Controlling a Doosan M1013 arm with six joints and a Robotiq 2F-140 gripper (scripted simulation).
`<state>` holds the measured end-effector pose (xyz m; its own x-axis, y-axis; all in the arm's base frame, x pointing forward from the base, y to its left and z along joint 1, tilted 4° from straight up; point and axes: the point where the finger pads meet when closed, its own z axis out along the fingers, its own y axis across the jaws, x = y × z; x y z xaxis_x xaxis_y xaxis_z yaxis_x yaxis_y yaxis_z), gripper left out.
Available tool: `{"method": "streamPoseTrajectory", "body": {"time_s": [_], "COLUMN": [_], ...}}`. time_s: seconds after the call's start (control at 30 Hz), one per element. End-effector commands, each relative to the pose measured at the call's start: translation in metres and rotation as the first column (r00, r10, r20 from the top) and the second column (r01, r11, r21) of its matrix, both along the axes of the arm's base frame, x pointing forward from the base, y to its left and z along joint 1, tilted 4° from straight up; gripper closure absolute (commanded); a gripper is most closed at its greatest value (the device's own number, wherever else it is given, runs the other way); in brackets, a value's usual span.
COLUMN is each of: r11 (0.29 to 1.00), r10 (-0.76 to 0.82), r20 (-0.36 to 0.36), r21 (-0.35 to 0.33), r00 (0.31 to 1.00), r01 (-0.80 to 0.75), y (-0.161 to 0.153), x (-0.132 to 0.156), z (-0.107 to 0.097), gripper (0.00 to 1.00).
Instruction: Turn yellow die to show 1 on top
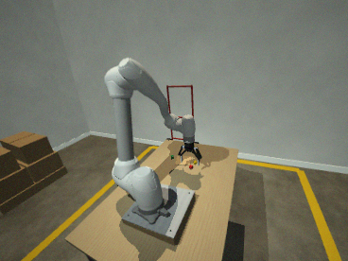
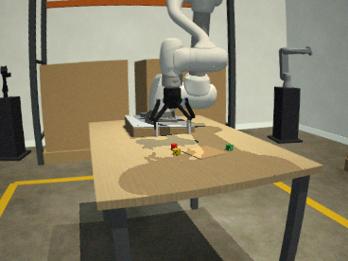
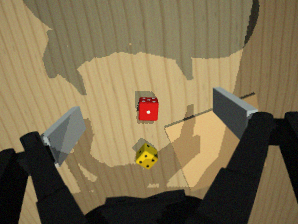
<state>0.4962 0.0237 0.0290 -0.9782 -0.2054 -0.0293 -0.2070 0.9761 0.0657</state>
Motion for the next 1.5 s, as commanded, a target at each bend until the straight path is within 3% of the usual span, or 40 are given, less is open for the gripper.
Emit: {"method": "streamPoseTrajectory", "body": {"time_s": [0.0,0.27,0.6,1.1,1.17,1.47], "r11": [1.0,1.0,1.0,1.0,1.0,1.0], "r10": [0.0,0.0,0.0,0.0,0.0,0.0], "r20": [0.0,0.0,0.0,0.0,0.0,0.0], "r21": [0.0,0.0,0.0,0.0,0.0,0.0], "r00": [1.0,1.0,1.0,1.0,1.0,1.0], "r01": [0.0,0.0,0.0,0.0,0.0,0.0], "y": [0.0,0.005,0.036,0.158,0.158,0.221], "x": [0.0,0.001,0.007,0.031,0.031,0.044], "z": [0.0,0.0,0.003,0.012,0.012,0.016], "gripper": [0.0,0.0,0.0,0.0,0.0,0.0]}}
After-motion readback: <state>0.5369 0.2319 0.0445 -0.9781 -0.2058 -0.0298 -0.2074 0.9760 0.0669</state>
